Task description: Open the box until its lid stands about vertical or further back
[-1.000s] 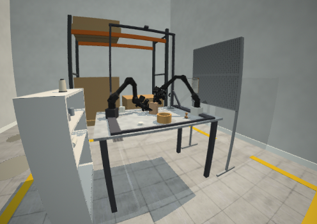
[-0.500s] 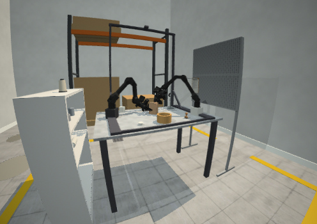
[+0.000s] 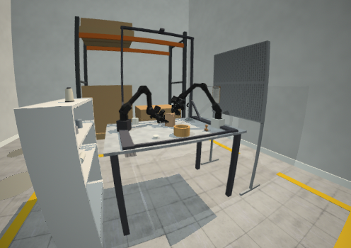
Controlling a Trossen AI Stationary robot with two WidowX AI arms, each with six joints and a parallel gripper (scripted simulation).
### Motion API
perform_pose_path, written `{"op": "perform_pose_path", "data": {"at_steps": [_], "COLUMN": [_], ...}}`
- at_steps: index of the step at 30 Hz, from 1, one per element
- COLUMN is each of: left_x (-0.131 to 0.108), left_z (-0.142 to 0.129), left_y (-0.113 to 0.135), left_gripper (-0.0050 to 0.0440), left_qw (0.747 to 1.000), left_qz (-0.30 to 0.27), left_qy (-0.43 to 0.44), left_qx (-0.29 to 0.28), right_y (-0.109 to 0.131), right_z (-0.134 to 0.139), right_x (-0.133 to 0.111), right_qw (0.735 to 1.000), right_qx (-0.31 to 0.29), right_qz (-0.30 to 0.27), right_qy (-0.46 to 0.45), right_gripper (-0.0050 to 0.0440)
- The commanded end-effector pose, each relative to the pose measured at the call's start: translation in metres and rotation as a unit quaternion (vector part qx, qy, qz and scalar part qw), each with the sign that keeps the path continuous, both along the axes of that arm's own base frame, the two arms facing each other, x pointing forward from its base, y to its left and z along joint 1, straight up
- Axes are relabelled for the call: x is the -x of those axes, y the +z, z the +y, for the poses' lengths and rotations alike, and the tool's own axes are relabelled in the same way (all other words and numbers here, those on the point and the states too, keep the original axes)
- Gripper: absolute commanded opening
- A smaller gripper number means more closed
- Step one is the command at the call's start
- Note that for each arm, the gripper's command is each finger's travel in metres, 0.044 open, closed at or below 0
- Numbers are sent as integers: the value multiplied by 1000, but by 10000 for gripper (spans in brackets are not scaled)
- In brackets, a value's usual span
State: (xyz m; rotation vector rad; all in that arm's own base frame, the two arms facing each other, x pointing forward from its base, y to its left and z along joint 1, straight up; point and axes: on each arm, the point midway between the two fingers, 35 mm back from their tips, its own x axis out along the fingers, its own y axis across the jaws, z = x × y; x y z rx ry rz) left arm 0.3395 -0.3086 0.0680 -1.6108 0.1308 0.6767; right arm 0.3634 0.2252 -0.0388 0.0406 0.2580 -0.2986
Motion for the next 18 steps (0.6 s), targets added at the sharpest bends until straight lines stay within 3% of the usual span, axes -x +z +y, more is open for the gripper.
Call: {"op": "perform_pose_path", "data": {"at_steps": [1,18], "left_x": [1,15], "left_z": [-5,-10], "left_y": [16,17], "left_gripper": [50,50], "left_qw": [1000,1000], "left_qz": [-12,-13], "left_qy": [0,0], "left_qx": [17,17], "right_y": [8,8], "right_z": [4,4], "right_x": [-3,-3], "right_qw": [1000,1000], "right_qx": [-9,-9], "right_qz": [-7,-7], "right_qy": [2,2], "right_gripper": [313,313]}}
